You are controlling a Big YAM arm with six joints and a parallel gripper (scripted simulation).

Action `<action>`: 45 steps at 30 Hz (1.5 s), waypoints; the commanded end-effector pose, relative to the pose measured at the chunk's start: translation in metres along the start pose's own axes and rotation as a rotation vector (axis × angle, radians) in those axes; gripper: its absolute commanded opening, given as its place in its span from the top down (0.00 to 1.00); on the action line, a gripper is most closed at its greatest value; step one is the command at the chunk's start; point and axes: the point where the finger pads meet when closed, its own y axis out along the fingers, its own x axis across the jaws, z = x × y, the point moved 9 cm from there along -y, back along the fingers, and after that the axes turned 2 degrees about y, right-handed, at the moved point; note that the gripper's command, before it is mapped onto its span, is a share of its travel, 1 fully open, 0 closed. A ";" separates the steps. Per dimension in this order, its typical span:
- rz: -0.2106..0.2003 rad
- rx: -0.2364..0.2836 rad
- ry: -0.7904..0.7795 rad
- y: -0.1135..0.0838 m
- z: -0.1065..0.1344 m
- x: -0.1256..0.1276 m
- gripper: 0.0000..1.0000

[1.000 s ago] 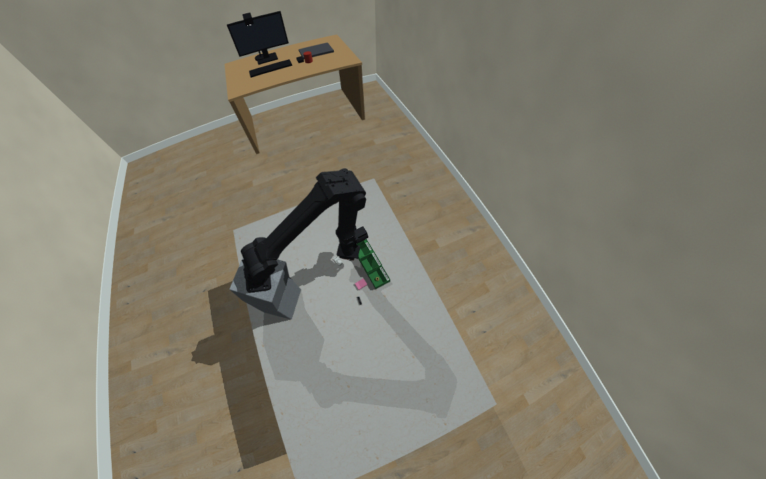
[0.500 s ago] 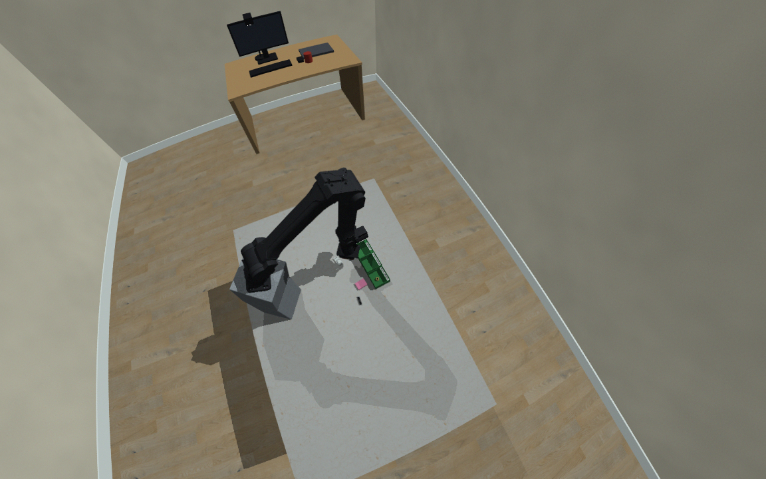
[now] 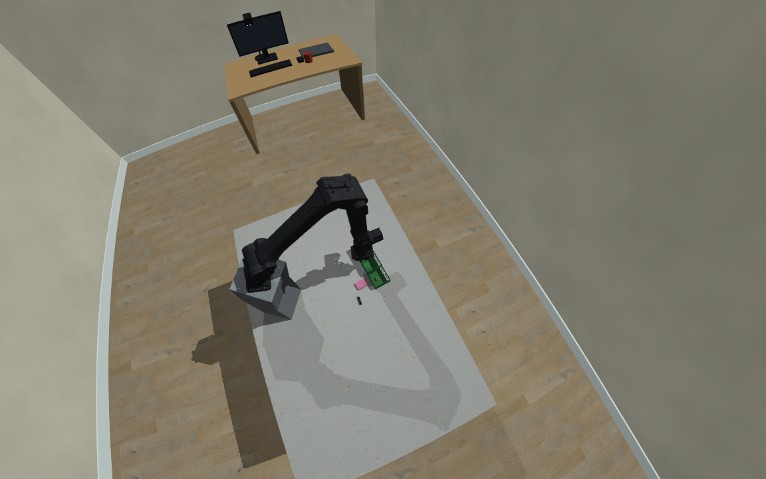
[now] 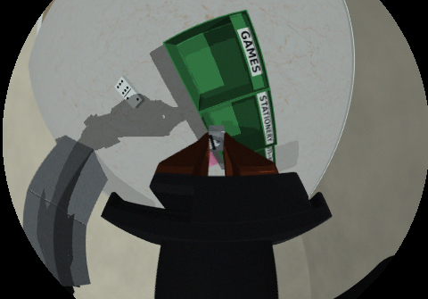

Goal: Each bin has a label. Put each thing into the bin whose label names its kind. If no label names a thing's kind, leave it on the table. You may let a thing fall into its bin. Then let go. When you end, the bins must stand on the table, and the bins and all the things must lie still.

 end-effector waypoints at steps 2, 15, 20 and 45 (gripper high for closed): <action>0.010 -0.010 -0.180 -0.005 0.009 -0.034 0.91; 0.006 -0.022 -0.398 -0.004 0.001 -0.032 0.91; 0.003 -0.022 -0.400 -0.003 0.000 -0.031 0.91; 0.010 -0.017 -0.373 0.027 0.011 -0.033 0.91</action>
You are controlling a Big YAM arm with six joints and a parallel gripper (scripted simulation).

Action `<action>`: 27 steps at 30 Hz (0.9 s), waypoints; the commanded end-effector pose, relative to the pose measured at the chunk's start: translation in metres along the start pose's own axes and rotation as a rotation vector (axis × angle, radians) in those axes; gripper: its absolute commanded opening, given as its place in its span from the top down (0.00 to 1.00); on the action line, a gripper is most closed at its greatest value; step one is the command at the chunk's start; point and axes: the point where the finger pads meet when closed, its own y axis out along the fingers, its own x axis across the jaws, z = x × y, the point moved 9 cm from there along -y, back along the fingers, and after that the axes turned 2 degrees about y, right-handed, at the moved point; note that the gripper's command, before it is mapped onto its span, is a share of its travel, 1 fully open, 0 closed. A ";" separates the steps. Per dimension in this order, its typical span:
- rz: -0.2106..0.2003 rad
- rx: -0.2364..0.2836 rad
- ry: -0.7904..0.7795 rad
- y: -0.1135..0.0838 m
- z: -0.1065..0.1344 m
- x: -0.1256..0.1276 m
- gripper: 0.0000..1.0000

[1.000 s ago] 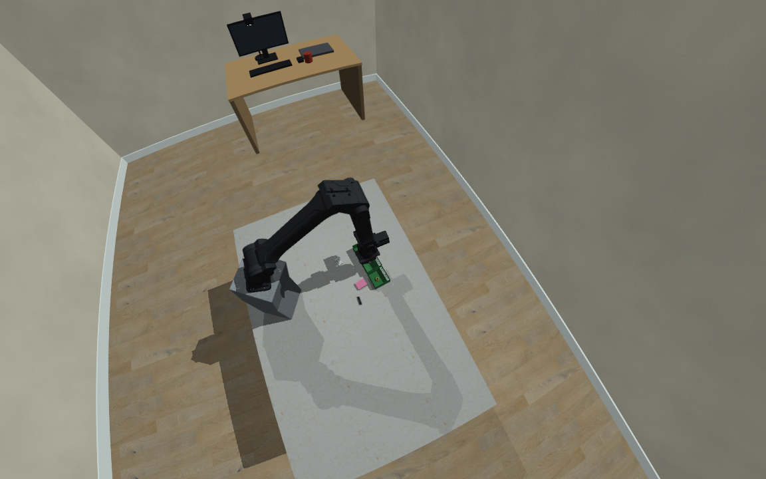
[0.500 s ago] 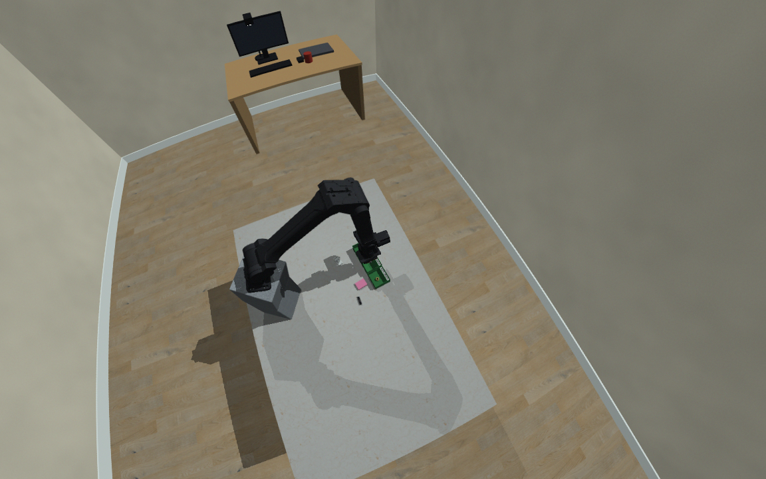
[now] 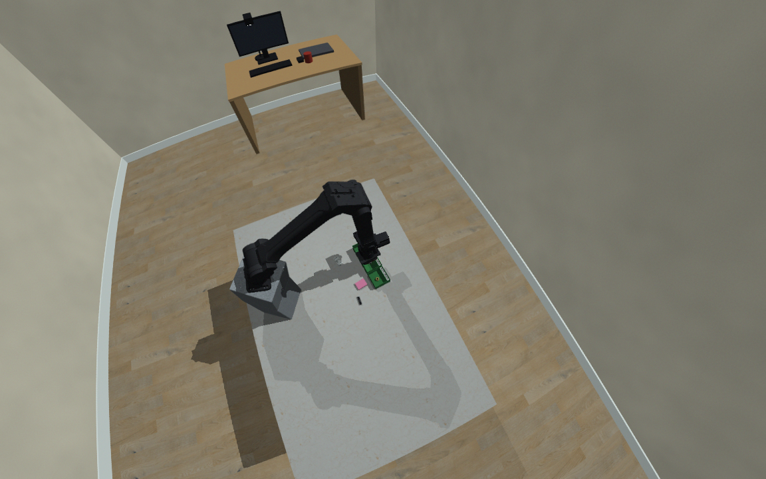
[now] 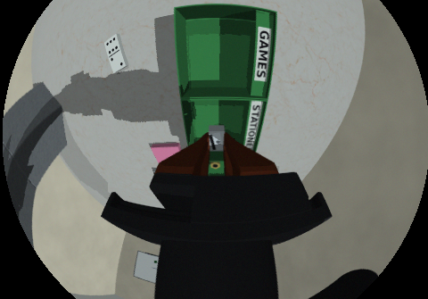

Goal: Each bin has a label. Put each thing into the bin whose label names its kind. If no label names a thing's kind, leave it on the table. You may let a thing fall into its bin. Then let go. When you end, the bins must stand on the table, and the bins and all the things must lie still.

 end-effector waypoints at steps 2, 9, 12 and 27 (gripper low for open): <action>0.013 -0.002 0.000 0.014 0.005 -0.004 0.91; 0.012 -0.002 0.000 0.028 0.005 -0.003 0.91; 0.012 -0.002 0.000 0.030 0.005 -0.003 0.91; 0.013 -0.001 0.000 0.035 0.011 -0.006 0.91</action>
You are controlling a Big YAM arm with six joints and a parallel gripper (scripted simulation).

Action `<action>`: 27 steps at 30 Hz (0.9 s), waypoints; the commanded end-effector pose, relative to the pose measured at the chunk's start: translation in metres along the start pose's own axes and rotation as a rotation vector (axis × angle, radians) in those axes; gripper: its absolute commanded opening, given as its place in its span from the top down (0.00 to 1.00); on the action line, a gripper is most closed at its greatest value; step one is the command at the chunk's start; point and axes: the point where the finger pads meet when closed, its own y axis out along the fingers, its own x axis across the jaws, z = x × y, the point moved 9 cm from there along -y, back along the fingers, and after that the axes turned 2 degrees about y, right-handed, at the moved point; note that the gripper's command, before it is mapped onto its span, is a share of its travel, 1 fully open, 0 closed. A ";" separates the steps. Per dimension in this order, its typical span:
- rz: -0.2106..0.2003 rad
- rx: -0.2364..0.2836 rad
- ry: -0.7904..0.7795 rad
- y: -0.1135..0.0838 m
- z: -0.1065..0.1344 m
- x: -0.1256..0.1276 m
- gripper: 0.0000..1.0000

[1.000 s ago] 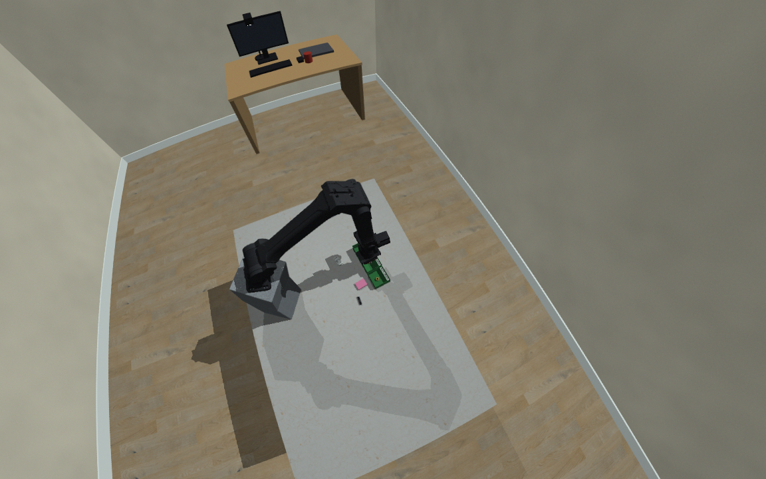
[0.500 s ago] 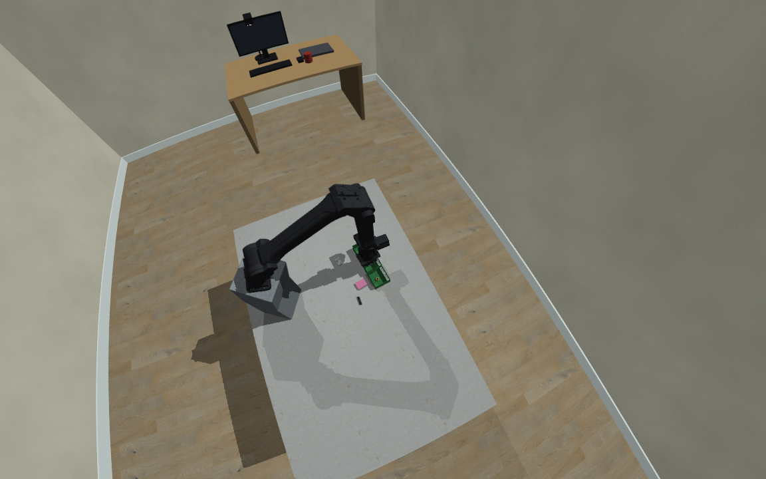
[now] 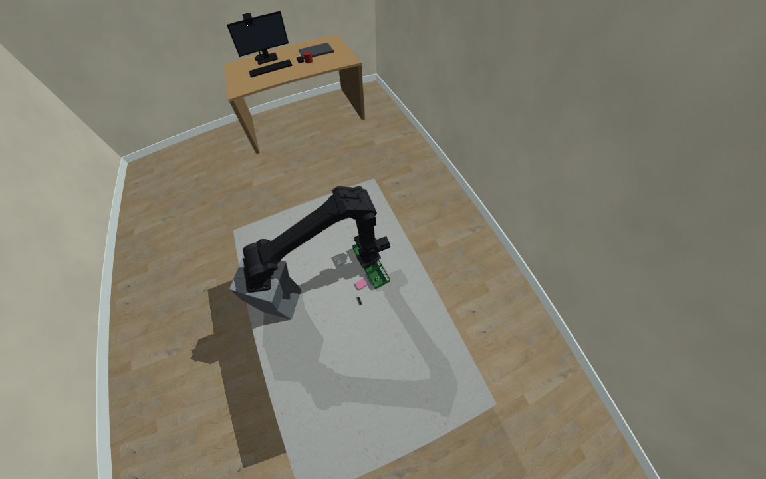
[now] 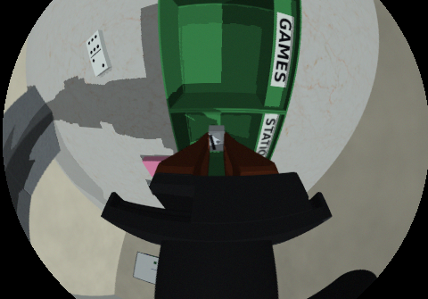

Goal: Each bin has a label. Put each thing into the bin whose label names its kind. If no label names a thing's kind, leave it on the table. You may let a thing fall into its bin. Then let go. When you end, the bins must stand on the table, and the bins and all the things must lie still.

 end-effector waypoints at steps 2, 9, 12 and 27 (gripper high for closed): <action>0.017 -0.001 0.001 0.000 0.008 -0.007 0.91; 0.018 -0.002 -0.001 -0.004 0.002 -0.008 0.71; 0.018 -0.002 -0.001 -0.004 0.002 -0.008 0.71; 0.024 0.000 0.001 -0.012 0.009 -0.014 0.71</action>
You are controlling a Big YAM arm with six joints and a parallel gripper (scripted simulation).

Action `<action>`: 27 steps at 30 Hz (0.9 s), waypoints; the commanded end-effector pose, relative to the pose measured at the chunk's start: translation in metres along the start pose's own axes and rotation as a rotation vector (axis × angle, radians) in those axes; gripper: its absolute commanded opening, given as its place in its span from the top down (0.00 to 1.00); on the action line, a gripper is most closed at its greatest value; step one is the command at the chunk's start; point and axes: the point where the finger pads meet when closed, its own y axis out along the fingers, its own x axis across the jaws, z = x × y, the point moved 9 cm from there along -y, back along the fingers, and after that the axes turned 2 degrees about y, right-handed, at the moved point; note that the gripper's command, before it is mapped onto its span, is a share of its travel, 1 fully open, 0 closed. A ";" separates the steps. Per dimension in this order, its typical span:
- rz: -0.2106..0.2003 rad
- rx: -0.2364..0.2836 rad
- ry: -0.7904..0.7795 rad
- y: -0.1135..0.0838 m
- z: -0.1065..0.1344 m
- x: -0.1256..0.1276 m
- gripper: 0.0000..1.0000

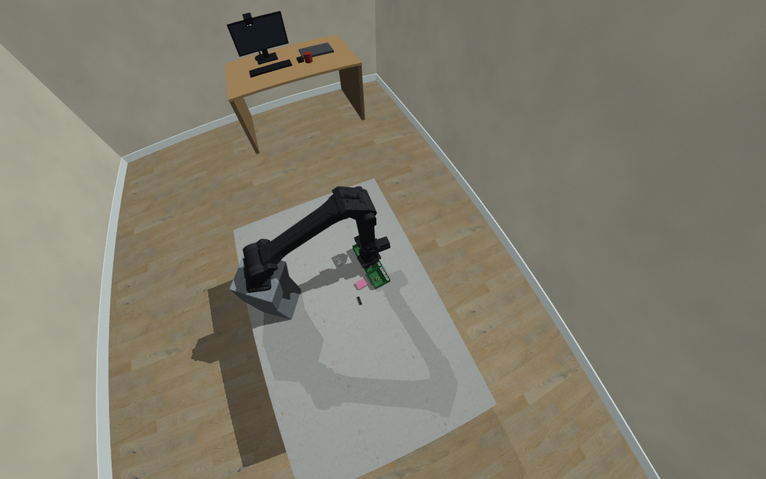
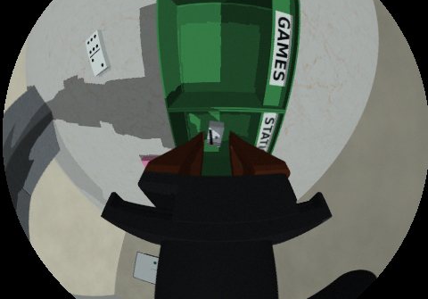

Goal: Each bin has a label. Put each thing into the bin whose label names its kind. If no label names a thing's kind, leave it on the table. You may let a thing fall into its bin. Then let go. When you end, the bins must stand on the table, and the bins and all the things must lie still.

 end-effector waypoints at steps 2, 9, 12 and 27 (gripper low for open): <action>0.016 -0.002 0.000 -0.016 0.006 -0.009 0.71; 0.017 -0.003 -0.001 -0.023 0.002 -0.010 0.71; 0.018 -0.004 -0.002 -0.027 -0.001 -0.010 0.71; 0.019 -0.004 -0.002 -0.048 -0.004 -0.009 0.71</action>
